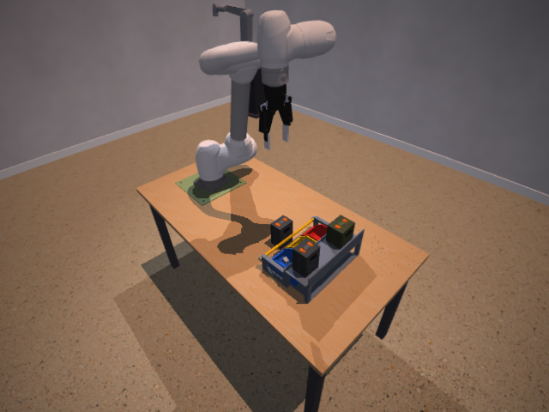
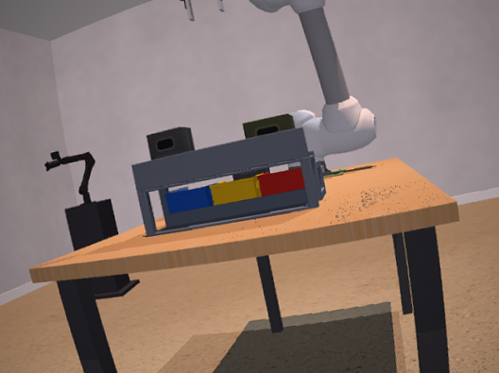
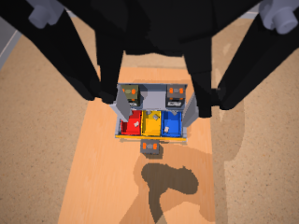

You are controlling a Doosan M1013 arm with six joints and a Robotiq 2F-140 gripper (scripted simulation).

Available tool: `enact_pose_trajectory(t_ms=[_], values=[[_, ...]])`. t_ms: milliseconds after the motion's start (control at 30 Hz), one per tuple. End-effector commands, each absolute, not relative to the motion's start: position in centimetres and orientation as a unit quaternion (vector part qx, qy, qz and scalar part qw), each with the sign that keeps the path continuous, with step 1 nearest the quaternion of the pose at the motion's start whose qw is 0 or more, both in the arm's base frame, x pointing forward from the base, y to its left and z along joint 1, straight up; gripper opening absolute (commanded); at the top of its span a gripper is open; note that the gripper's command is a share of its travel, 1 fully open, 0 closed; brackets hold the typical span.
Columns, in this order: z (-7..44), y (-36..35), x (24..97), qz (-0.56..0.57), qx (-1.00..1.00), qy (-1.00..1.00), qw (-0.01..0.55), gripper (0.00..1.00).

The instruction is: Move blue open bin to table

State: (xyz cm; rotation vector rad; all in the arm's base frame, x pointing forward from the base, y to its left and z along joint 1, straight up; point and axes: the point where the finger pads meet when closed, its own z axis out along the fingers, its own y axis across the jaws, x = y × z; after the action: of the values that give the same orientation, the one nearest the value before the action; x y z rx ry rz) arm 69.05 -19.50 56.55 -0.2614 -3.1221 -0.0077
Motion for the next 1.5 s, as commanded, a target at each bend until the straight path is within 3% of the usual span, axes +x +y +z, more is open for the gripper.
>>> enact_pose_trajectory(t_ms=[0, 300, 467, 1467], values=[[57.1, -19.2, 69.2, -0.001, -0.079, -0.997, 0.004, 0.57], [57.1, -19.2, 69.2, -0.001, -0.079, -0.997, 0.004, 0.57], [61.2, -16.2, 71.4, -0.001, -0.079, -0.997, 0.004, 0.57], [62.8, -15.0, 72.3, -0.001, -0.079, -0.997, 0.004, 0.57]])
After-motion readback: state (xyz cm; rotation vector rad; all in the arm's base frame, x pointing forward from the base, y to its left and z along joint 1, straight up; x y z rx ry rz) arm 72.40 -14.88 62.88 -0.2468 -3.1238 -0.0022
